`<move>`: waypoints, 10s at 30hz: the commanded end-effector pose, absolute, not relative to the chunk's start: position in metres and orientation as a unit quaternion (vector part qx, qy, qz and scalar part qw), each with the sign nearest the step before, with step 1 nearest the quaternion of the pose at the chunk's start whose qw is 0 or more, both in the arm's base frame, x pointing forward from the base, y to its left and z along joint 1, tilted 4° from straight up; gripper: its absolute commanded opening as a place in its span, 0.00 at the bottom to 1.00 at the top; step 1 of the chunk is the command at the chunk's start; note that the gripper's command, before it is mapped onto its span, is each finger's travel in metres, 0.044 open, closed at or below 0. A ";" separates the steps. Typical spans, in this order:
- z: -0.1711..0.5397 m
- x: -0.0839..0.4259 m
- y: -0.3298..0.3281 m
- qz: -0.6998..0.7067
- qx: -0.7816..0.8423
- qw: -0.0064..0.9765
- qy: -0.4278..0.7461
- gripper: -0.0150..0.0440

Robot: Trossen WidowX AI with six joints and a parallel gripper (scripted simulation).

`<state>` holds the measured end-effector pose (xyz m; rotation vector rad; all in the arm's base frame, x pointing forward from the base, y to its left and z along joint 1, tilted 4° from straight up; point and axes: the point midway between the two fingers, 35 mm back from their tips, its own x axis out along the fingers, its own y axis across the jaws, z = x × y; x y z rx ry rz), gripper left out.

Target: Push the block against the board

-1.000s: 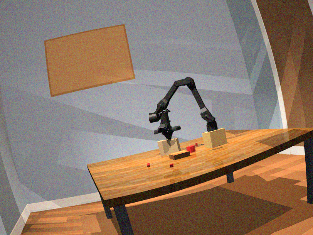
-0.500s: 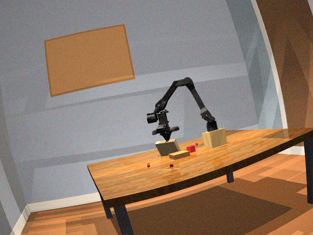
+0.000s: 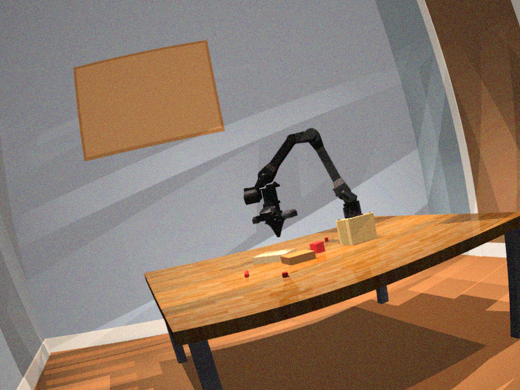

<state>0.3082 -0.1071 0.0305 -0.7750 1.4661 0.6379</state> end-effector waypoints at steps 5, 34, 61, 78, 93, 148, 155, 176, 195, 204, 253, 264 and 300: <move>0.031 0.300 -0.118 0.278 -0.339 0.631 0.640 0.25; 0.082 0.284 -0.131 0.278 -0.339 0.630 0.641 0.25; 0.082 0.284 -0.131 0.278 -0.339 0.630 0.641 0.25; 0.055 0.288 -0.090 0.126 -0.186 0.691 0.687 0.25; 0.027 0.283 -0.045 -0.050 -0.002 0.716 0.697 0.25; -0.056 0.290 -0.019 -0.253 0.210 0.684 0.651 0.25; -0.055 0.299 -0.026 -0.253 0.210 0.685 0.651 0.25; -0.054 0.311 -0.037 -0.253 0.209 0.685 0.650 0.25; -0.056 0.292 -0.020 -0.253 0.210 0.684 0.651 0.25; -0.058 0.280 -0.011 -0.253 0.210 0.684 0.651 0.25; -0.035 0.433 -0.183 -0.256 0.206 0.690 0.645 0.25; -0.035 0.428 -0.179 -0.256 0.206 0.689 0.645 0.25; -0.041 0.389 -0.144 -0.256 0.207 0.688 0.647 0.25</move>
